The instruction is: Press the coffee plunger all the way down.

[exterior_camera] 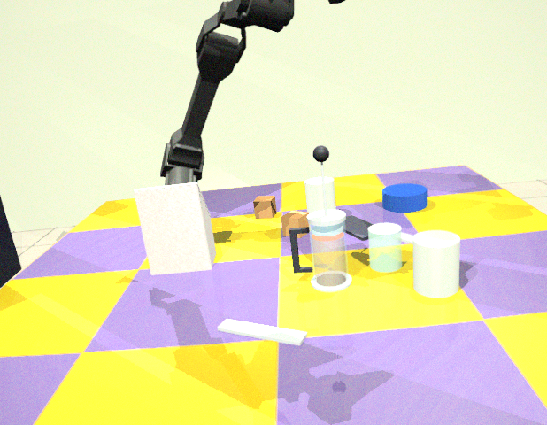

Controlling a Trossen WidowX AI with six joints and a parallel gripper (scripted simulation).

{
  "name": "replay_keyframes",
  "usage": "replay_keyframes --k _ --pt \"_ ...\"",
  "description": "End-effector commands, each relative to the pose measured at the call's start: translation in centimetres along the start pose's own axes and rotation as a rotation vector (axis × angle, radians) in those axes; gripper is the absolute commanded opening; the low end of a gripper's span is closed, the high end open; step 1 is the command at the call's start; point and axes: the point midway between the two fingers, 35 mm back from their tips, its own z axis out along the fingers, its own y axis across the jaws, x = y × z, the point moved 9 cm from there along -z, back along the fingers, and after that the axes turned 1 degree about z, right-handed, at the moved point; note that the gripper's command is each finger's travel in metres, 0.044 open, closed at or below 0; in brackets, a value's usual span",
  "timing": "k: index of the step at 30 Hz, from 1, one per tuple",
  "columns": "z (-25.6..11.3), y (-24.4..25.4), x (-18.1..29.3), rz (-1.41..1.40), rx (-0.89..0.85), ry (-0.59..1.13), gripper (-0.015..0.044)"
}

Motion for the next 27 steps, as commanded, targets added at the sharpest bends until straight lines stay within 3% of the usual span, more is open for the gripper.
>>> replay_keyframes --k 1,5,14,27 --pt "0.0 -0.1 0.0 0.013 -0.004 0.003 0.0426" --pt "0.0 -0.8 0.0 0.189 -0.053 0.05 0.044" --pt "-1.4 -2.8 -2.9 0.896 -0.234 0.271 0.044" --pt "-7.5 -4.3 -14.1 1.861 -0.436 0.764 0.044"
